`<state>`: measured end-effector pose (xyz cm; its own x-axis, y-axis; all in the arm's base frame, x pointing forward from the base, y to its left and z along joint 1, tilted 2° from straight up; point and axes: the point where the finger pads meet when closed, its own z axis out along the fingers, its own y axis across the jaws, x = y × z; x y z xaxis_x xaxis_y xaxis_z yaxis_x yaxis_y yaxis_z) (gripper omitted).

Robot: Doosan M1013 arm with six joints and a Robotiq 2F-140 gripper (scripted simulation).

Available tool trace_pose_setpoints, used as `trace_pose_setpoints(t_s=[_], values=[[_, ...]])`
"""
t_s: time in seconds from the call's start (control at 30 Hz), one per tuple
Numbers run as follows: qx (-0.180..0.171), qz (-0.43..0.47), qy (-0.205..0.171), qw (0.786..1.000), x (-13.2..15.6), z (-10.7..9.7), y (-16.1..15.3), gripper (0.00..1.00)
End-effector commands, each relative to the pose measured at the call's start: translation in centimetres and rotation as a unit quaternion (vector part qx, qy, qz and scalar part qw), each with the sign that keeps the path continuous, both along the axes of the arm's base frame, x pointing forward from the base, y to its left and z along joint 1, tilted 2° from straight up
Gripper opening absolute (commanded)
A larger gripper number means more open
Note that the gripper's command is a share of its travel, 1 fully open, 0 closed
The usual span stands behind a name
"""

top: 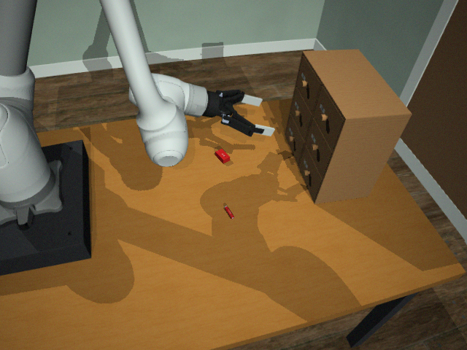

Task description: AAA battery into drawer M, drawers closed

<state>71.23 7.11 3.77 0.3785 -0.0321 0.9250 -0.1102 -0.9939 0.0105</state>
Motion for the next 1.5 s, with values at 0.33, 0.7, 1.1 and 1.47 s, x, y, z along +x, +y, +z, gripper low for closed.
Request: trace_pose_setpoints(t_s=[0.33, 0.7, 1.1, 1.47], values=[[0.0, 0.0, 0.0, 1.0, -0.07, -1.94, -0.01, 1.0], [0.0, 0.0, 0.0, 1.0, -0.07, -1.94, -0.01, 1.0], [0.0, 0.0, 0.0, 1.0, -0.07, -1.94, -0.01, 1.0], [0.0, 0.0, 0.0, 1.0, -0.07, -1.94, -0.01, 1.0]])
